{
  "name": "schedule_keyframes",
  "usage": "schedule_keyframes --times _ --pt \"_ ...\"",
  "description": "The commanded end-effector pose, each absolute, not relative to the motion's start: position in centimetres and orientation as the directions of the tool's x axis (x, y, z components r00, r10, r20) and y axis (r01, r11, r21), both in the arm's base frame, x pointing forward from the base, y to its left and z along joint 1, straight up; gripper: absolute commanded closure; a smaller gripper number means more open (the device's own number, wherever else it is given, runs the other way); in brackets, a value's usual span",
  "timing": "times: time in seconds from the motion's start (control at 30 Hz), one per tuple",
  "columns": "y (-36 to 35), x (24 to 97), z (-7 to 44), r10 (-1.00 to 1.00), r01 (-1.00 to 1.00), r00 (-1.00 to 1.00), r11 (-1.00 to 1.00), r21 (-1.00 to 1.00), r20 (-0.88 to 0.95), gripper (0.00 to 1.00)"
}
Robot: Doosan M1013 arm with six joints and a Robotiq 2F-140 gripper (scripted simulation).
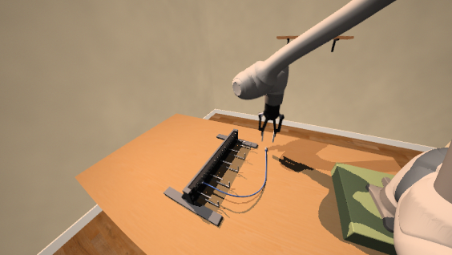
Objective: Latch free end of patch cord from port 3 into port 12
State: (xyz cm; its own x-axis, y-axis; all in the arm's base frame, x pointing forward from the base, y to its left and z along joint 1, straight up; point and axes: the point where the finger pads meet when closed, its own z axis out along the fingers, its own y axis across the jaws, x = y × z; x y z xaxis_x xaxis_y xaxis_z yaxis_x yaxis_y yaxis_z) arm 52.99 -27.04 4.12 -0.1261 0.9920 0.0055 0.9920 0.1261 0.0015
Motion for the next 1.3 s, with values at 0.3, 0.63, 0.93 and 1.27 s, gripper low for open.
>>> schedule_keyframes --times 0.3,0.63,0.93,1.27 --pt "-27.0 52.8 4.1 0.993 0.993 -0.119 0.119 0.004 0.006 1.00" --pt "-27.0 52.8 4.1 0.993 0.993 -0.119 0.119 0.004 0.006 1.00" --pt "-22.7 55.9 4.0 1.000 0.995 0.000 -0.001 0.100 0.005 1.00" --pt "-15.5 60.1 4.6 0.977 0.945 0.206 -0.215 0.247 0.063 1.00"
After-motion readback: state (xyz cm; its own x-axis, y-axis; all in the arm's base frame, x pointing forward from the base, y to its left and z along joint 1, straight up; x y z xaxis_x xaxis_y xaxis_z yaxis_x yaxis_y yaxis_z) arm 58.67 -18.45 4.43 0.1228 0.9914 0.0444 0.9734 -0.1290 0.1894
